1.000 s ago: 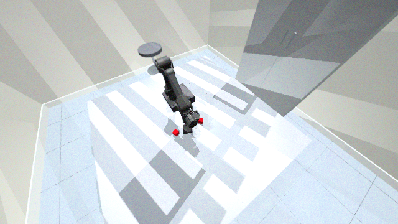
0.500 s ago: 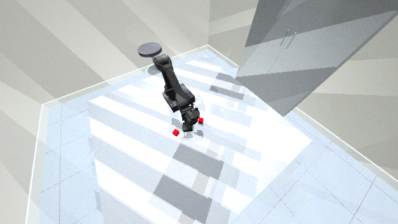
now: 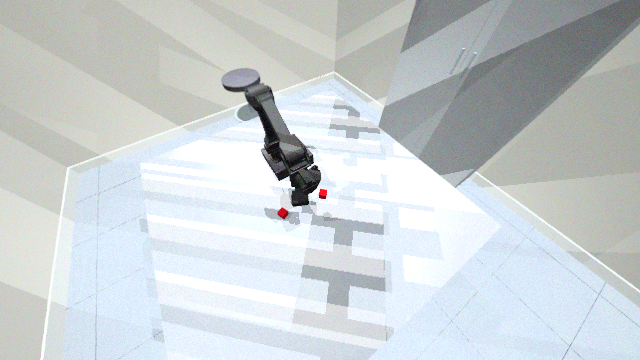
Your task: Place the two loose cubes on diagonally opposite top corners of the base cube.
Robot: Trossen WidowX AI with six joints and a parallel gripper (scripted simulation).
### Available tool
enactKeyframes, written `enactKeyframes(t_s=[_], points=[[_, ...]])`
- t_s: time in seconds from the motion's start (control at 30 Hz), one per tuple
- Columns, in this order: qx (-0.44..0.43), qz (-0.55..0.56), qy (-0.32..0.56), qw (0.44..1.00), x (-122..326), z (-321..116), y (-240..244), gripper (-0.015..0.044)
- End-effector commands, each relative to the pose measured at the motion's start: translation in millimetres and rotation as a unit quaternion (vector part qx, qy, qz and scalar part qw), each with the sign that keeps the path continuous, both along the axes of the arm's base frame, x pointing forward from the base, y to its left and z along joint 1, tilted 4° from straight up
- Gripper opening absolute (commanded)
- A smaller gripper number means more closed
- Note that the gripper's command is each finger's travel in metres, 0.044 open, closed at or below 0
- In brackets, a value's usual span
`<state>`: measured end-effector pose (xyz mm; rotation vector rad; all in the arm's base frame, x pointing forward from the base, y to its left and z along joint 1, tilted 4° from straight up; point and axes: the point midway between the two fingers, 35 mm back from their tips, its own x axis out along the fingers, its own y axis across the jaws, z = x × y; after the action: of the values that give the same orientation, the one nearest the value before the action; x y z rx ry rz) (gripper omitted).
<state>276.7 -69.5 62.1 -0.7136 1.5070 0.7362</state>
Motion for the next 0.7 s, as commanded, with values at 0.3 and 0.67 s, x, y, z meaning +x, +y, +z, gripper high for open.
enactKeyframes(t_s=[0.3, 0.67], points=[[-0.004, -0.040, -0.004, 0.999, 1, 23, 4, 0.0105], [-0.012, -0.206, -0.007, 0.979, 8, 17, 17, 0.0105]])
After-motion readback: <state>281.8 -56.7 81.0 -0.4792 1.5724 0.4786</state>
